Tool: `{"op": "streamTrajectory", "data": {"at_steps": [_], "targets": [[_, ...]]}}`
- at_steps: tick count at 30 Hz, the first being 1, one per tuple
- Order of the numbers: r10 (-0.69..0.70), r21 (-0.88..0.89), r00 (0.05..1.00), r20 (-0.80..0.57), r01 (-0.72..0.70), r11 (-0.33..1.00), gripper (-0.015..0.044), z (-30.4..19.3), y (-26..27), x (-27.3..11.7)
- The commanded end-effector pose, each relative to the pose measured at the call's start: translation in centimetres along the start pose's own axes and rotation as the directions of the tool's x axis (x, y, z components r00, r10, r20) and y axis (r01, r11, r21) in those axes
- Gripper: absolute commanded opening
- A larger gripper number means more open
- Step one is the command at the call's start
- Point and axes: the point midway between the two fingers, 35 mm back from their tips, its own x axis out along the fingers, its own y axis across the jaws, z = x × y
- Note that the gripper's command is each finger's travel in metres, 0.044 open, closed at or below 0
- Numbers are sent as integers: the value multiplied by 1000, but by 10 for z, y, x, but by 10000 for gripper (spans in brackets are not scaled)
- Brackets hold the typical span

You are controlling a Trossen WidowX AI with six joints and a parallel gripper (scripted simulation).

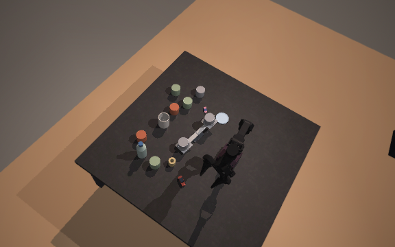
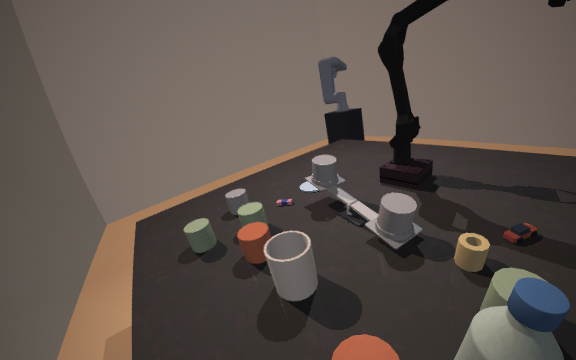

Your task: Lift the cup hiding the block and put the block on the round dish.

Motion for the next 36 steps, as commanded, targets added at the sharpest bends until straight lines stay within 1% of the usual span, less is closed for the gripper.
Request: {"op": "streamTrajectory", "data": {"at_steps": [1, 9, 18, 28, 36], "targets": [[-22, 69, 996, -81, 27, 997, 440, -30, -11, -5], [-98, 213, 961, -260, 156, 965, 440, -95, -39, -26], [-170, 337, 876, -452, 344, 876, 440, -164, -60, -62], [-219, 409, 745, -630, 559, 722, 440, -230, -70, -110], [-237, 412, 607, -758, 729, 547, 440, -280, -66, -155]]}}
